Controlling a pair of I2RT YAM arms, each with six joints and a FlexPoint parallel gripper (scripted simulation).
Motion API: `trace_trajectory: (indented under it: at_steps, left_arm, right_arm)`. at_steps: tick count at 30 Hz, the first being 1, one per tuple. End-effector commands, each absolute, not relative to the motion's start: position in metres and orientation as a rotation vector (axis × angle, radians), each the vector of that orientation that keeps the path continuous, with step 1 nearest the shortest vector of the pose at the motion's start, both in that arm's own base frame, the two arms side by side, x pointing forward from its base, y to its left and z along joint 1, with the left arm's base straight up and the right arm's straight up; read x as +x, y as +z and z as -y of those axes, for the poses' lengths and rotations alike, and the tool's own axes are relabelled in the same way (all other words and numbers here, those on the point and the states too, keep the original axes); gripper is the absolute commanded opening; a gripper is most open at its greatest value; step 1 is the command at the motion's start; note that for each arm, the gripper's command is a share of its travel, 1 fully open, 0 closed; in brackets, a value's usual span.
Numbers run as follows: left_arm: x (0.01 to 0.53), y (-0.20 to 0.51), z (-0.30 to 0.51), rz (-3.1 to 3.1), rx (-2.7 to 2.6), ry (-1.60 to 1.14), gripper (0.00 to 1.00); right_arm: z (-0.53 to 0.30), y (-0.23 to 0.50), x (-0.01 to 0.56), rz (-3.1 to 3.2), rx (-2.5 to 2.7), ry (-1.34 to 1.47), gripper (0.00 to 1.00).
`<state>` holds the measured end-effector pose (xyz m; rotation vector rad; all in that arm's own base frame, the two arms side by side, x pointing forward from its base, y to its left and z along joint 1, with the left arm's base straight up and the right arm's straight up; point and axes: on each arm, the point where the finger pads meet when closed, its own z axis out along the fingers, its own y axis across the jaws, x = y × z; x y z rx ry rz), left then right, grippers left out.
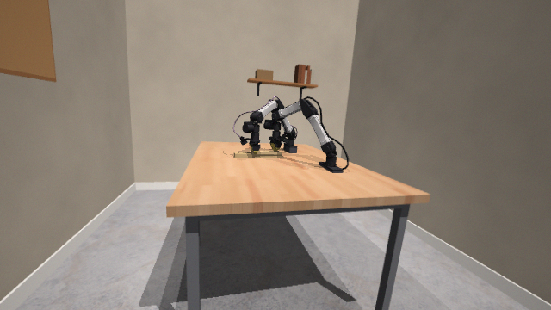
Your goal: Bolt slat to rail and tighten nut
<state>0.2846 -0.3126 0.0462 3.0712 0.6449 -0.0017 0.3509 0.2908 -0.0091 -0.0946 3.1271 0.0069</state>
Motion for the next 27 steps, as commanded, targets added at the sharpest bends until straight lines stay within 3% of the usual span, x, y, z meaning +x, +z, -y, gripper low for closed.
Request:
trace_trajectory:
  at_steps: [1, 26, 27]
  left_arm:
    - [0.2845, 0.0425, 0.3143, -0.594, 3.103, -0.001, 0.14]
    - [0.2855, 0.0491, 0.3147, -0.607, 3.076, 0.007, 0.14]
    - [0.2859, 0.0506, 0.3143, -0.613, 3.066, 0.007, 0.25]
  right_arm:
    - [-0.2918, -0.0037, 0.3540, -3.115, -0.094, 0.023, 0.67]
    - [-0.2918, -0.0037, 0.3540, -3.115, -0.094, 0.023, 0.67]
    - [-0.2918, -0.0037, 0.3540, -3.115, -0.094, 0.023, 0.67]
